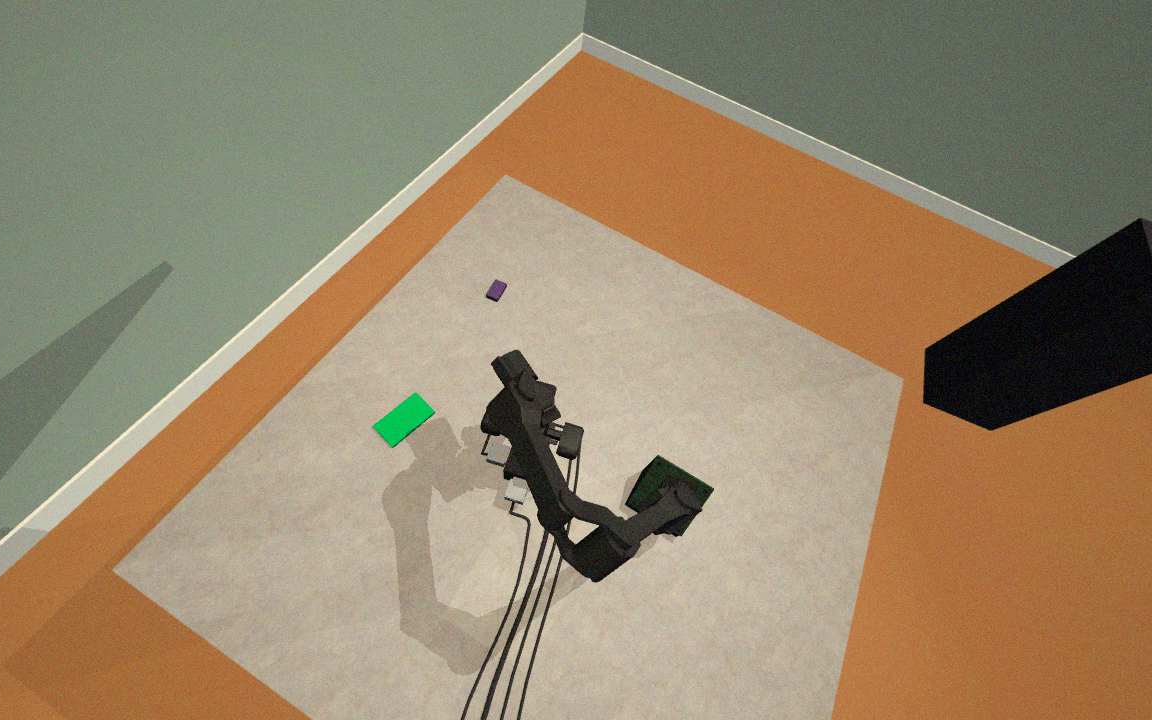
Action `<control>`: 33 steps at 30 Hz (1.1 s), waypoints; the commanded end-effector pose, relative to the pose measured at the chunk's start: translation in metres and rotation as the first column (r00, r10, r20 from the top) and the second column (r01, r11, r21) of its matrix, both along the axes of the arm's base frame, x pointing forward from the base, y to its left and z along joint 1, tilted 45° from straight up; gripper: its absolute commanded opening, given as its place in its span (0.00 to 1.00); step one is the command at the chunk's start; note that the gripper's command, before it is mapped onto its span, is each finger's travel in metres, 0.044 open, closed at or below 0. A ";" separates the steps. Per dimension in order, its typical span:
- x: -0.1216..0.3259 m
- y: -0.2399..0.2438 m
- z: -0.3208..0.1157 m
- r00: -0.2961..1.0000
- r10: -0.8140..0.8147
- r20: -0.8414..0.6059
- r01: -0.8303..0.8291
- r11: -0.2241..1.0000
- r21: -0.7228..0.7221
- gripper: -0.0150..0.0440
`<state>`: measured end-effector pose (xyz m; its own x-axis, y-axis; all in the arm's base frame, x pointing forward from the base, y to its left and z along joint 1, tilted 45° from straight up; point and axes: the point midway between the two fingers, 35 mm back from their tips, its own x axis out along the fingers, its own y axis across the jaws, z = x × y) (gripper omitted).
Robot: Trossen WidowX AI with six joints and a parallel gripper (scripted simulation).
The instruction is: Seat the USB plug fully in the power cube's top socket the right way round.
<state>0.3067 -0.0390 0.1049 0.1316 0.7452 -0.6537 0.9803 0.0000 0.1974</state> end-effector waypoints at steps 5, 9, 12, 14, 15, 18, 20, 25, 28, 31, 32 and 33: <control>0.001 0.001 0.000 1.000 -0.004 0.002 0.004 1.000 0.003 0.25; 0.001 0.001 -0.001 1.000 -0.004 0.002 0.004 1.000 0.003 0.25; 0.001 0.001 -0.001 1.000 -0.004 0.002 0.004 1.000 0.003 0.25; 0.001 0.002 -0.001 1.000 -0.004 0.002 0.004 1.000 0.003 0.25; 0.001 0.002 -0.001 1.000 -0.004 0.002 0.004 1.000 0.003 0.25; 0.001 0.002 -0.002 1.000 -0.004 0.002 0.004 1.000 0.003 0.25; 0.001 0.002 -0.002 1.000 -0.004 0.002 0.004 1.000 0.003 0.25; 0.001 0.002 -0.002 1.000 -0.004 0.002 0.004 1.000 0.003 0.25; 0.001 0.003 -0.002 1.000 -0.004 0.002 0.004 1.000 0.003 0.25; 0.001 0.003 -0.003 1.000 -0.004 0.002 0.004 1.000 0.003 0.25; 0.001 0.003 -0.003 1.000 -0.004 0.002 0.004 1.000 0.003 0.25; 0.001 0.003 -0.003 1.000 -0.004 0.002 0.004 1.000 0.003 0.25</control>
<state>0.3073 -0.0363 0.1021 0.1317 0.7453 -0.6536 0.9803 0.0000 0.1976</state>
